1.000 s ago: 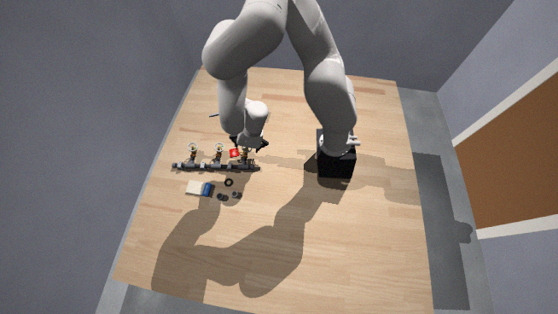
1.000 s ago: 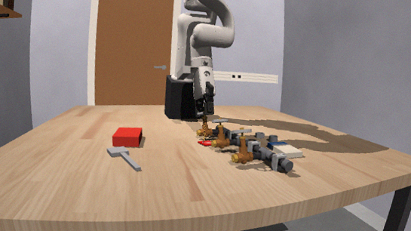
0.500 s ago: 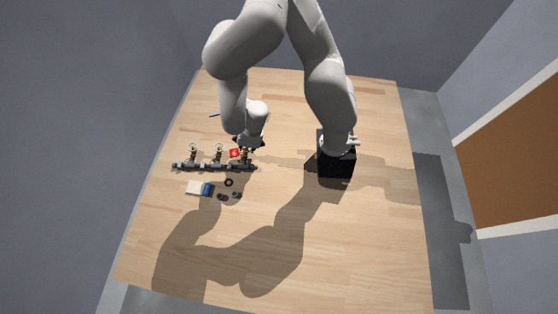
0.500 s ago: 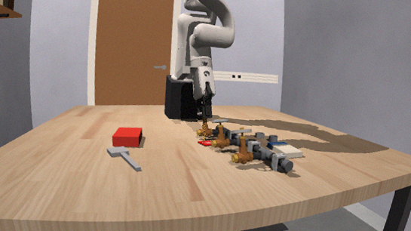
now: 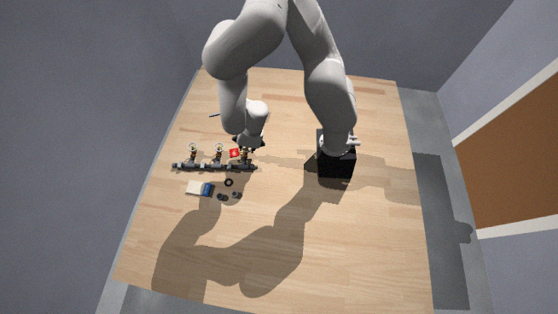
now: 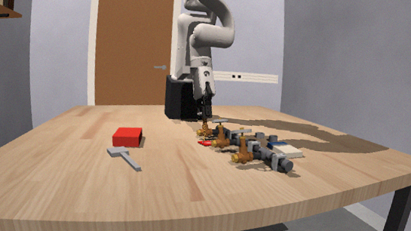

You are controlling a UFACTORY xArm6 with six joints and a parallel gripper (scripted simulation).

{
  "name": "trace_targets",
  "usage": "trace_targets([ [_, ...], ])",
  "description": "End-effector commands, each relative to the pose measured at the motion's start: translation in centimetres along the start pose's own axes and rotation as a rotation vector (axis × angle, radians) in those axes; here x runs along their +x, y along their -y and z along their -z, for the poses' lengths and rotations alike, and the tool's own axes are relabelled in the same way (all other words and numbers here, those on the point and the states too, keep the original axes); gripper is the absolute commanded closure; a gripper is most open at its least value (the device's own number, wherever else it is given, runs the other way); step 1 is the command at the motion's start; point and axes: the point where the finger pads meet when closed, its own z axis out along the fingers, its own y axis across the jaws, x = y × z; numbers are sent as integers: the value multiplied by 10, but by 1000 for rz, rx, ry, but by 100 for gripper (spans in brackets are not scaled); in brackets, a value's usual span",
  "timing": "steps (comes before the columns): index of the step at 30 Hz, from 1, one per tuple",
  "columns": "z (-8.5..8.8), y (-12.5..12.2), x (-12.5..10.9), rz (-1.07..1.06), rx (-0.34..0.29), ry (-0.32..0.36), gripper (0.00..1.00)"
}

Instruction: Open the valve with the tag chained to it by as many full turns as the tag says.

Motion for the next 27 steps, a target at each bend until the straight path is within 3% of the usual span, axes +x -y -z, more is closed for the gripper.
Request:
trace_targets([
  [1, 0, 1, 0, 0, 2, 0, 100],
  [15, 0, 1, 0, 76, 2, 0, 100],
  [27, 0, 1, 0, 470, 2, -1, 100],
])
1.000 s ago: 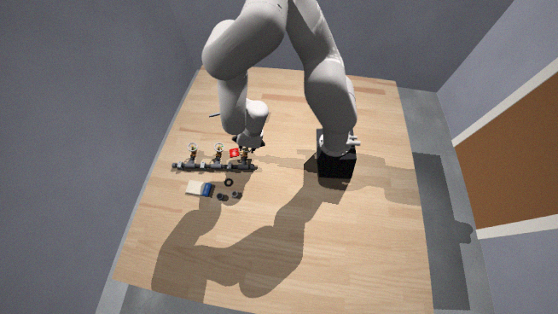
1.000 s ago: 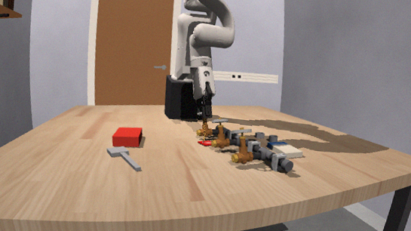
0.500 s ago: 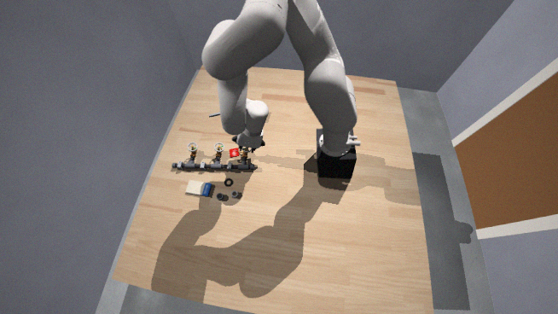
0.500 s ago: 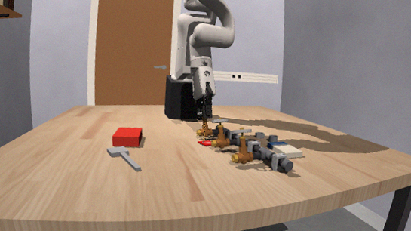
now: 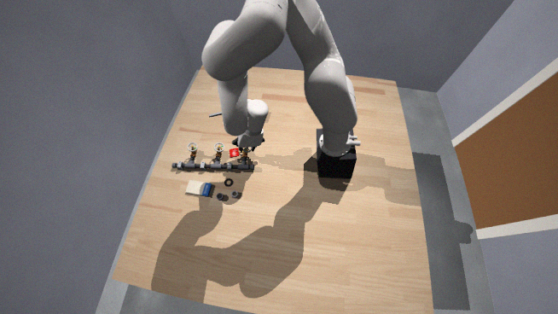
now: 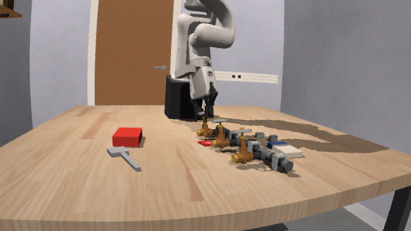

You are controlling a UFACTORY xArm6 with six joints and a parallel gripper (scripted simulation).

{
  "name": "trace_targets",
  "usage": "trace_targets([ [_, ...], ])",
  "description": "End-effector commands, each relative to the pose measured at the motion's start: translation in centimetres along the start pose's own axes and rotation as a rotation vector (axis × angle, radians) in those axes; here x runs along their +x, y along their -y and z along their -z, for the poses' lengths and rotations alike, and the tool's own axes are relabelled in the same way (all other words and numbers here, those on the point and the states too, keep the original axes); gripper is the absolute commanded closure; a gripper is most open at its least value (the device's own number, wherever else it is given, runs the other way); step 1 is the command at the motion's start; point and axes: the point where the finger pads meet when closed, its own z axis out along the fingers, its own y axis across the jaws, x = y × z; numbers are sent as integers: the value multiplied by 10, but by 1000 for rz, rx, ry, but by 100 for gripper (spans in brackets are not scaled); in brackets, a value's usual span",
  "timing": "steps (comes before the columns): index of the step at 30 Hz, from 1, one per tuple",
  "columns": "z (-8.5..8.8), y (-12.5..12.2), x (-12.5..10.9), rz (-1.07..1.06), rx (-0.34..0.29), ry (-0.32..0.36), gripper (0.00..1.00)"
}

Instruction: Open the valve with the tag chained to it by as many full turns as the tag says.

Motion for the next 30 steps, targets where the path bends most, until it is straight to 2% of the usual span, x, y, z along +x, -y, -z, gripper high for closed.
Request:
trace_targets([
  [1, 0, 1, 0, 208, 0, -17, 100],
  [3, 0, 1, 0, 208, 0, -17, 100],
  [18, 0, 1, 0, 1006, -5, 4, 100],
  [20, 0, 1, 0, 1006, -5, 4, 100],
  [21, 0, 1, 0, 1151, -7, -3, 100],
  [30, 0, 1, 0, 1563, -5, 32, 100],
])
